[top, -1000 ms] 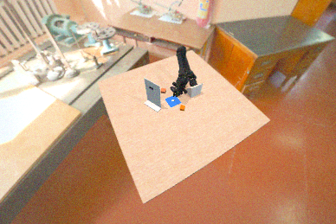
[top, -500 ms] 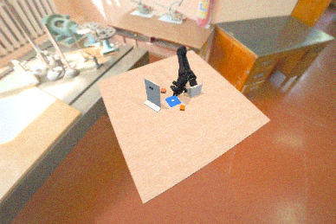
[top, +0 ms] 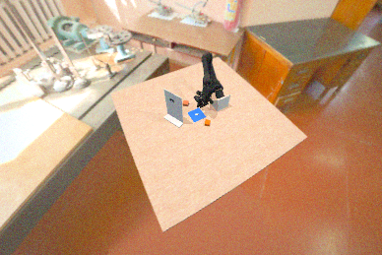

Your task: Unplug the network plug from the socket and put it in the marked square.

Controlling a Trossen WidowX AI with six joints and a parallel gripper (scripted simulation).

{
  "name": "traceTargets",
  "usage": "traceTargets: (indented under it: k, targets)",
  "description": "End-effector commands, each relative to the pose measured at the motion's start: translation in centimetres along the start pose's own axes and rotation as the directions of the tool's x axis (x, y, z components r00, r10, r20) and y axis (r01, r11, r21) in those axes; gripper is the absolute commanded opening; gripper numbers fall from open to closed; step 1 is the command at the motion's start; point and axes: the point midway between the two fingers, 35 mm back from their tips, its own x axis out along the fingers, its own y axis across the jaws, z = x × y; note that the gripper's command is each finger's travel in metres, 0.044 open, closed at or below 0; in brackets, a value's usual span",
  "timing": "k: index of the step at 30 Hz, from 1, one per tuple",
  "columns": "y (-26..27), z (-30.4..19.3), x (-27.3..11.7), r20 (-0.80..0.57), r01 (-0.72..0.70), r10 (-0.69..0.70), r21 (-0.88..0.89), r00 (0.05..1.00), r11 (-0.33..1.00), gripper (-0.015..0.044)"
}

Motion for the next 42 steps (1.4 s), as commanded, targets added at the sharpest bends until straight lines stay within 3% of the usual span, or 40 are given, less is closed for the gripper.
traceTargets:
  k: [1,20,42]
  targets:
    - [0.2,0.1,-0.4,0.003,-0.004,0.004,0.003,1.0,1.0,0.0156]
    - [0.9,0.4,-1.9,0.007,-0.006,0.006,-0.001,1.0,1.0,0.0156]
    - [4.6,0.1,-6.9,0.001,-0.005,0.005,-0.001,1.0,1.0,0.0156]
